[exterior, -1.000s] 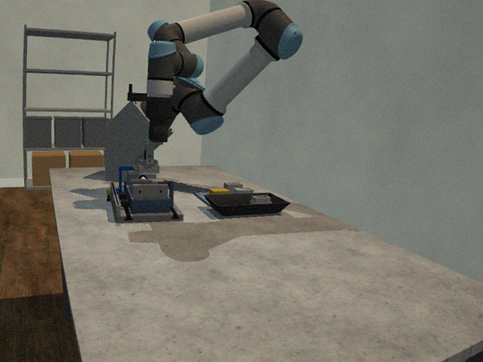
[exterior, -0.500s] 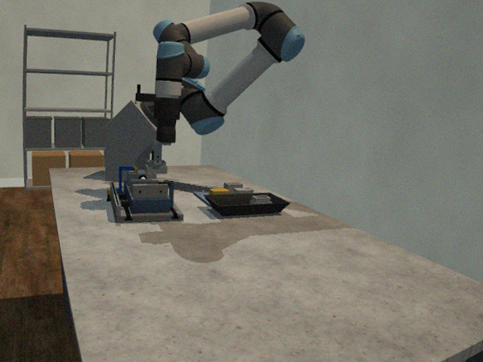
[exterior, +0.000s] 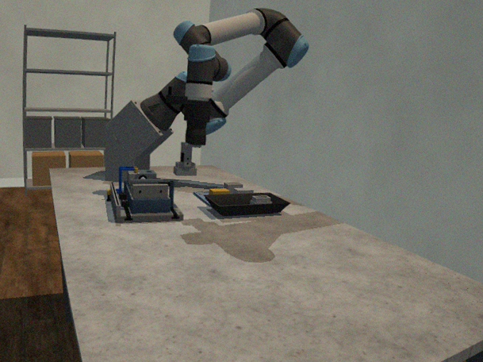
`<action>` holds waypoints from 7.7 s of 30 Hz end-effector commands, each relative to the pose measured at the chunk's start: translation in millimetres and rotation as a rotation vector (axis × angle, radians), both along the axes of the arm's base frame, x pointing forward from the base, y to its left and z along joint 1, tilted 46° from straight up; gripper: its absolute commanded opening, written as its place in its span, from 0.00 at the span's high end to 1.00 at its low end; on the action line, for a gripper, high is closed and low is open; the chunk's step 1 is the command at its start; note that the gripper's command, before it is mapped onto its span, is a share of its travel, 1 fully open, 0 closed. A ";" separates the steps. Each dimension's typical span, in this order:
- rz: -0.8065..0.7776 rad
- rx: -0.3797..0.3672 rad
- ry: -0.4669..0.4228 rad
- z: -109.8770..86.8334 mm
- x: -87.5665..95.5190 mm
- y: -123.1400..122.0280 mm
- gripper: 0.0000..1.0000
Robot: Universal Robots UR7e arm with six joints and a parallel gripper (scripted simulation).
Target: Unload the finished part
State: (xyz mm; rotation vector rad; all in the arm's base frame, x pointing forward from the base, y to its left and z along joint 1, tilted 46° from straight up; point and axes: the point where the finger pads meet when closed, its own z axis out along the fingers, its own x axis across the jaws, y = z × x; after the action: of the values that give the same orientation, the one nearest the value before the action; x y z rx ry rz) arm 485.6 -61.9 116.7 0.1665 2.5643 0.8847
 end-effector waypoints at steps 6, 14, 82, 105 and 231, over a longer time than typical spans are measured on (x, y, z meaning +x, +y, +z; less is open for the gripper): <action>0.006 -0.007 -0.008 46.0 2.4 51.9 1.00; 0.015 -0.005 -0.020 79.5 -2.5 94.8 1.00; 0.020 -0.001 -0.026 93.6 -5.7 119.6 1.00; 0.020 -0.001 -0.026 76.3 5.1 133.9 1.00; 0.020 -0.001 -0.026 20.5 40.2 179.9 1.00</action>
State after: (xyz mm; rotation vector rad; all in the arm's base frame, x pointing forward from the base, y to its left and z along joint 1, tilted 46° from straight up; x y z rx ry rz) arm 524.7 117.1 138.2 0.1281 2.5472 0.8878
